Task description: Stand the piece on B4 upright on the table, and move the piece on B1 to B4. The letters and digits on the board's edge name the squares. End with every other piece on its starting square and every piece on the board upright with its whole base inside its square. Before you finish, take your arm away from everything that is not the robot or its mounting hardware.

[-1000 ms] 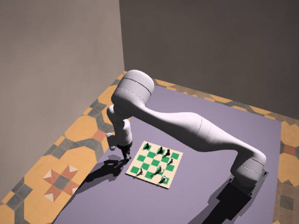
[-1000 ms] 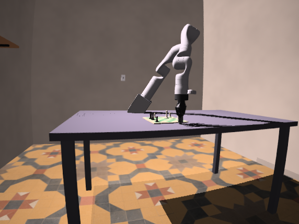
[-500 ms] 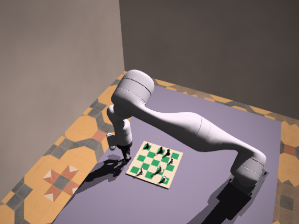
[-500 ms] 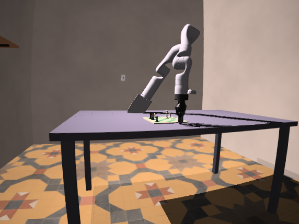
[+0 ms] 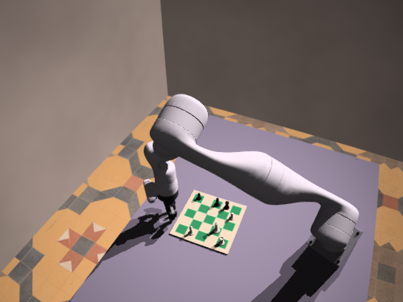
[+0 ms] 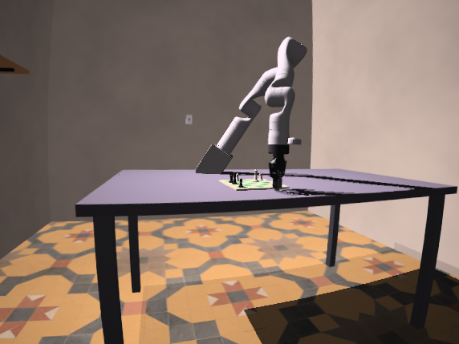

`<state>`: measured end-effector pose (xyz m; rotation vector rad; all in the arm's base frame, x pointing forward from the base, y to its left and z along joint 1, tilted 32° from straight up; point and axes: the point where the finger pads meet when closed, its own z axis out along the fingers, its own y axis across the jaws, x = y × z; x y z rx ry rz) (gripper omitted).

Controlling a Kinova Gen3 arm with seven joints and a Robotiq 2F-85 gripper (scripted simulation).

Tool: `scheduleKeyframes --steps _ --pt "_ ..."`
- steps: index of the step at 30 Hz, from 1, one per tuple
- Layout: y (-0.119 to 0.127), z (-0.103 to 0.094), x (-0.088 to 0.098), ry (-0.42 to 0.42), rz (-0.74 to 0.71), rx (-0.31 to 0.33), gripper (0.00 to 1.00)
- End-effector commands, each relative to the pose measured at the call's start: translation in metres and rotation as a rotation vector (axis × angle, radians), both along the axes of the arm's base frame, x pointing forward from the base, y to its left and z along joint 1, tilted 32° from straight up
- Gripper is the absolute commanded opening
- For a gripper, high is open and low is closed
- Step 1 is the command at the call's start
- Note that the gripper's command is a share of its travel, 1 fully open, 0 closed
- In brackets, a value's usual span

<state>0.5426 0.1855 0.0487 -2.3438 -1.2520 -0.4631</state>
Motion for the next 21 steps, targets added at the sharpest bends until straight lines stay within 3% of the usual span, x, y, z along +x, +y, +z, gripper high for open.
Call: scheduleKeyframes --steps 1,14,21 --pt "-0.001 0.001 0.001 -0.002 -0.001 0.000 0.34" --pt "-0.014 0.022 -0.001 -0.002 -0.001 0.000 0.34" --pt "-0.034 0.054 -0.005 -0.002 -0.001 0.000 0.34"
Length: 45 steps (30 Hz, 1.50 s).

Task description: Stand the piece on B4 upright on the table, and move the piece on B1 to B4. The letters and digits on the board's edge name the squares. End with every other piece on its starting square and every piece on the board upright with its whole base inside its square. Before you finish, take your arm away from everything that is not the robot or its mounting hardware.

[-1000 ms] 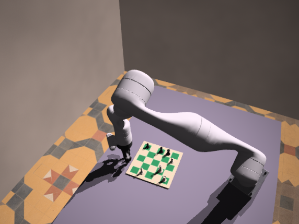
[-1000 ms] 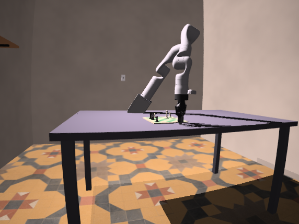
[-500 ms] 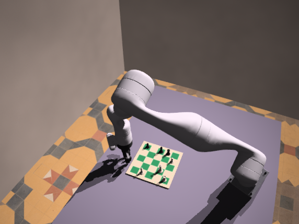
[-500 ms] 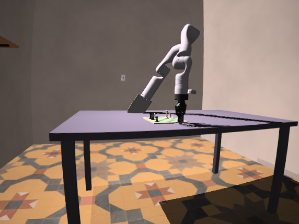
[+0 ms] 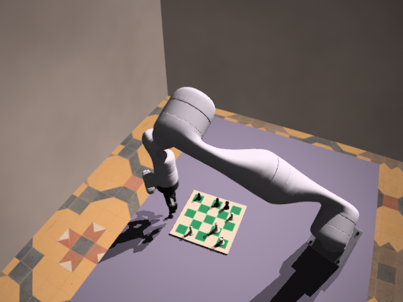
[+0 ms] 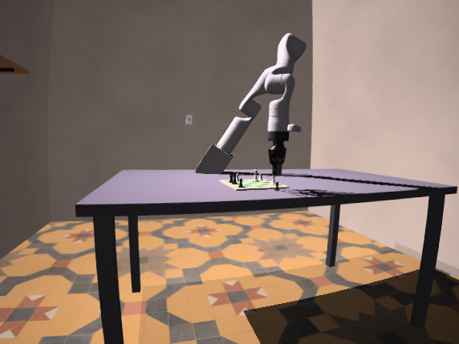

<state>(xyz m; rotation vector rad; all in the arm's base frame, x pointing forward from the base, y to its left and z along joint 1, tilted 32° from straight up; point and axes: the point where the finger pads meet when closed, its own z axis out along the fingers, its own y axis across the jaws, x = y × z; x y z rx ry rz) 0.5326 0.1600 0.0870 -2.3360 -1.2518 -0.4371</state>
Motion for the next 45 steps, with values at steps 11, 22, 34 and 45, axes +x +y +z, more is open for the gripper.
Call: scheduleKeyframes --steps 11,22,34,45 --pt "-0.022 0.038 0.003 -0.021 -0.009 -0.001 0.34" --pt "-0.022 0.039 0.003 -0.021 -0.009 -0.001 1.00" --pt "-0.022 0.039 0.003 -0.021 -0.009 -0.001 1.00" --pt "-0.022 0.040 -0.006 -0.056 0.045 -0.003 1.00"
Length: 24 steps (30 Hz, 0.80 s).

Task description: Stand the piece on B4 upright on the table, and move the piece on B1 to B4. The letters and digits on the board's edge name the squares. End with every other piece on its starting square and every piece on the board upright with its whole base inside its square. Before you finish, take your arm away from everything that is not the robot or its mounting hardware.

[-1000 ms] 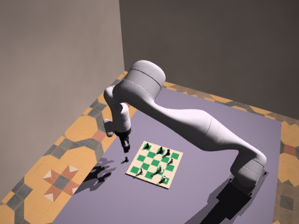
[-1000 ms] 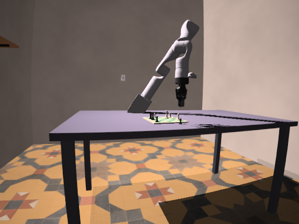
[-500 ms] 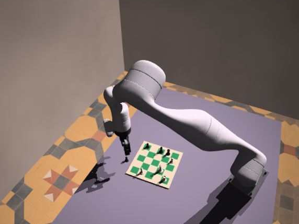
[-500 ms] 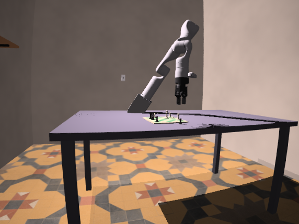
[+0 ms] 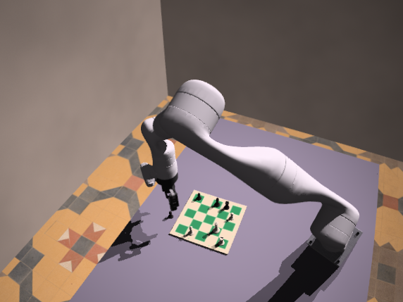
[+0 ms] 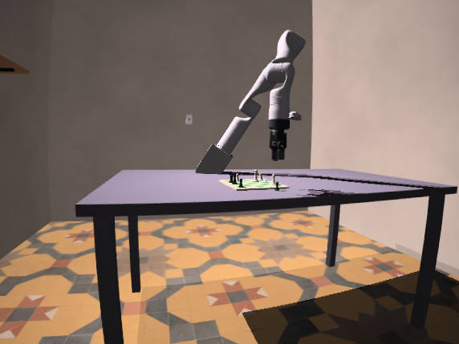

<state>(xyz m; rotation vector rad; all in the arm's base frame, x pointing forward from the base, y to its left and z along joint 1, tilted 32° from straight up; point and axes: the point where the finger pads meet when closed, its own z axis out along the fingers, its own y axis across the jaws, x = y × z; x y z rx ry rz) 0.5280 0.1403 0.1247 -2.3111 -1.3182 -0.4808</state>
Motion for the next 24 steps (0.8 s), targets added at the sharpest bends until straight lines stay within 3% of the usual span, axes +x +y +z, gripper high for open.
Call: scheduleKeyframes --steps 1,14,16,24 --pt "-0.002 0.003 -0.005 -0.019 0.023 -0.001 1.00" --pt "0.004 0.009 -0.068 -0.241 0.376 -0.034 1.00" --pt "0.004 0.009 -0.068 -0.241 0.376 -0.034 1.00" --pt "0.006 0.010 -0.097 -0.335 0.533 -0.057 1.00"
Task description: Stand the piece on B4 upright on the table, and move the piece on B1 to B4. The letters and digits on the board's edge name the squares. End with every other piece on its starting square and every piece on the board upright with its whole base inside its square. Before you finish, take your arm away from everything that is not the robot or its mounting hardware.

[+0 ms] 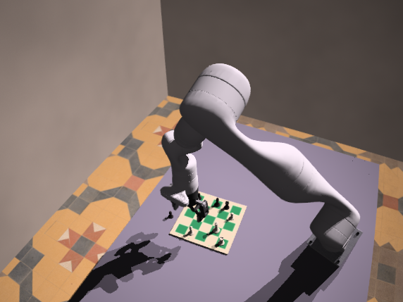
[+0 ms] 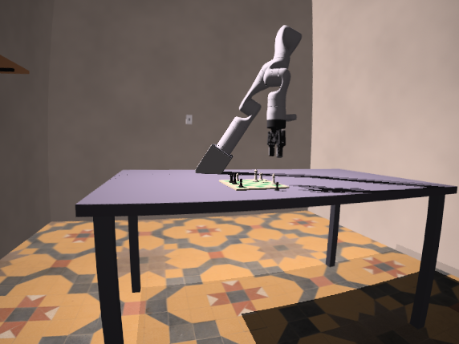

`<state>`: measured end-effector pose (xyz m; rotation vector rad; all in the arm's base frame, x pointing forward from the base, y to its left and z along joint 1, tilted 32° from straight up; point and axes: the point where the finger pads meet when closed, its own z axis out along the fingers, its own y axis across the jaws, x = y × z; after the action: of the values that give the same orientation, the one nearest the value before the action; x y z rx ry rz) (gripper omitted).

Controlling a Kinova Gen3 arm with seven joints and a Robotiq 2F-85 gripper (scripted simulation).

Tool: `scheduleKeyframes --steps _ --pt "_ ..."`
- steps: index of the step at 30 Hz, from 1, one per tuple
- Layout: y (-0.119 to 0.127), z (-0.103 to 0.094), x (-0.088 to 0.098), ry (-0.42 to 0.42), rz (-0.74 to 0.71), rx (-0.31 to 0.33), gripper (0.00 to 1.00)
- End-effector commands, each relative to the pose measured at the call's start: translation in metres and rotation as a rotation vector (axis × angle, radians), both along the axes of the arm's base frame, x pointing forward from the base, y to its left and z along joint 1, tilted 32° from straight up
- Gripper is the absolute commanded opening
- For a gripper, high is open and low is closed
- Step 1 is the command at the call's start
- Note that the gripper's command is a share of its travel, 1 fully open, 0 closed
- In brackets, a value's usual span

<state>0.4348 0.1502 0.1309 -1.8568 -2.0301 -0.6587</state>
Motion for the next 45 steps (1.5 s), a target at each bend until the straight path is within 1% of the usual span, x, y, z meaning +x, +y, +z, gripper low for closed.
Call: scheduleKeyframes --steps 1,6,7,45 --pt "-0.0041 0.0038 -0.0050 -0.018 0.012 -0.006 1.00" --pt "-0.0040 0.0038 -0.0073 -0.025 0.025 -0.008 1.00" --pt "-0.0040 0.0038 -0.0073 -0.025 0.025 -0.008 0.37" --pt "-0.0040 0.0038 -0.0073 -0.025 0.025 -0.008 0.37"
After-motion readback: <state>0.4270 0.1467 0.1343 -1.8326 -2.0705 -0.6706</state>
